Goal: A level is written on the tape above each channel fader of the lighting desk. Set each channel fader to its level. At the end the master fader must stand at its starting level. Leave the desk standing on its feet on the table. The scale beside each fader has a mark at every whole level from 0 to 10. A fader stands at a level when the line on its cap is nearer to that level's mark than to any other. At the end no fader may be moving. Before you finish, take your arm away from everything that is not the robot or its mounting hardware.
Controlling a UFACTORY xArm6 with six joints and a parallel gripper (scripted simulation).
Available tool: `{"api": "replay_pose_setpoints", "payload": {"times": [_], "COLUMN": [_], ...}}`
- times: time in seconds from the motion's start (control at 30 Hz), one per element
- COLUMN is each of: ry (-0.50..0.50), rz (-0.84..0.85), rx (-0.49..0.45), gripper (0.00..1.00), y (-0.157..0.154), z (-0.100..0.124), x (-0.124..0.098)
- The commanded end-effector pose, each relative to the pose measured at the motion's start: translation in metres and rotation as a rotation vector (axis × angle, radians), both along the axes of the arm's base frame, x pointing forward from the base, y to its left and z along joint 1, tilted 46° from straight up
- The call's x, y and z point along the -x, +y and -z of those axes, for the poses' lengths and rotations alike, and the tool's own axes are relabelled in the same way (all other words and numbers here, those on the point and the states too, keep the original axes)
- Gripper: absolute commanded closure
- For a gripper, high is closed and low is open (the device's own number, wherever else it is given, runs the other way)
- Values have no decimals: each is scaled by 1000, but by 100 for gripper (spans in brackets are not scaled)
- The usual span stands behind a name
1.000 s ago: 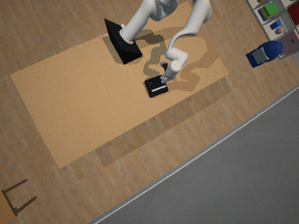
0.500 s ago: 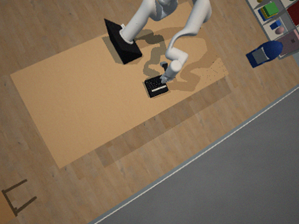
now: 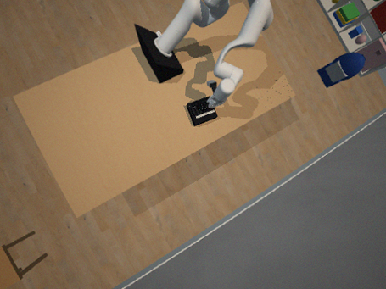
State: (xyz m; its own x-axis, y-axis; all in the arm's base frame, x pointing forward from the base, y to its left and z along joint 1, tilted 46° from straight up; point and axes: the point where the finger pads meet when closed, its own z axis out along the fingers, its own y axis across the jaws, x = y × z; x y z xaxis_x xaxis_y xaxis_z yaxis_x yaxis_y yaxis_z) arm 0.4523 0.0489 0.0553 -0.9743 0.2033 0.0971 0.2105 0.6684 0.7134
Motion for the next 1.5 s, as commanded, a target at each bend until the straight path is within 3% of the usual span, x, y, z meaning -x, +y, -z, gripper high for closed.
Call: {"api": "replay_pose_setpoints", "payload": {"times": [0.0, 0.33, 0.73, 1.47], "ry": [-3, -3, -3, -1], "rz": [2, 2, 2, 3], "rx": [1, 1, 1, 1], "gripper": [100, 100, 100, 100], "y": [-1, -4, -27, -30], "z": [-1, -4, -26, -29], "x": [-2, -2, 1, 1]}}
